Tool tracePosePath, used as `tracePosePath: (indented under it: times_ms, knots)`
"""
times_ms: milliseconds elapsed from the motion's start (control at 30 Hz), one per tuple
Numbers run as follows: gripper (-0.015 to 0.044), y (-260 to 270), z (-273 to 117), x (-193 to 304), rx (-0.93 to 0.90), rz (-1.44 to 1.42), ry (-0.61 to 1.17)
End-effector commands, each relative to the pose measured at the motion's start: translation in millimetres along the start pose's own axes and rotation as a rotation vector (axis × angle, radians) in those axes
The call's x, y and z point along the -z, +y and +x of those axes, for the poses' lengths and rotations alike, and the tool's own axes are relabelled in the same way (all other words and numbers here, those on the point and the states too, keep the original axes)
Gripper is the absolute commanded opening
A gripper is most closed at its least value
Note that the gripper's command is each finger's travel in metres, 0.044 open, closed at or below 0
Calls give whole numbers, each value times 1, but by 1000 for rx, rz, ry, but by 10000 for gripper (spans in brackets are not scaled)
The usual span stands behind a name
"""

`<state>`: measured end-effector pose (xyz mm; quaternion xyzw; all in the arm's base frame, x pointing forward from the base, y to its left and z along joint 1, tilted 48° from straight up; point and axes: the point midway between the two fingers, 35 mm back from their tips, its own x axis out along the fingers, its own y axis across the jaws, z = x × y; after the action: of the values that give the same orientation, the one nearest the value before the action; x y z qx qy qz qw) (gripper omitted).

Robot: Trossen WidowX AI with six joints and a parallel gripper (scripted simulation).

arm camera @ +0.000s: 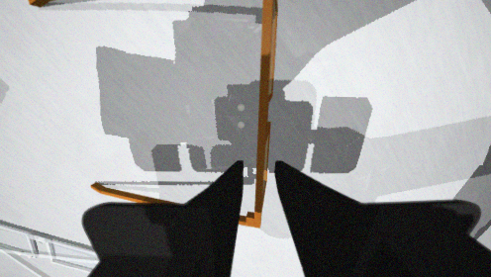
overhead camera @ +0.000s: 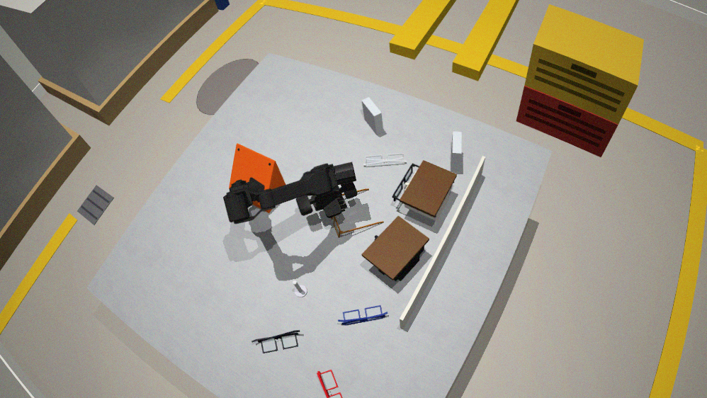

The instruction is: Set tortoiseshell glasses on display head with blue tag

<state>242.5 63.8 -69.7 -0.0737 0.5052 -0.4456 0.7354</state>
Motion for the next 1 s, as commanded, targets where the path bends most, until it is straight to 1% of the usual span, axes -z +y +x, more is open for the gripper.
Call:
tracePosePath:
  times_ms: [0, 667, 767, 867, 967]
  knots:
    - [108, 2, -2, 0, 0, 2, 1]
    - [108, 10, -8, 1, 5, -5, -1]
    - [108, 7, -24, 1, 4, -5, 0]
    - [108, 0, -54, 1, 4, -6, 1]
    - [108, -1, -57, 1, 4, -6, 1]
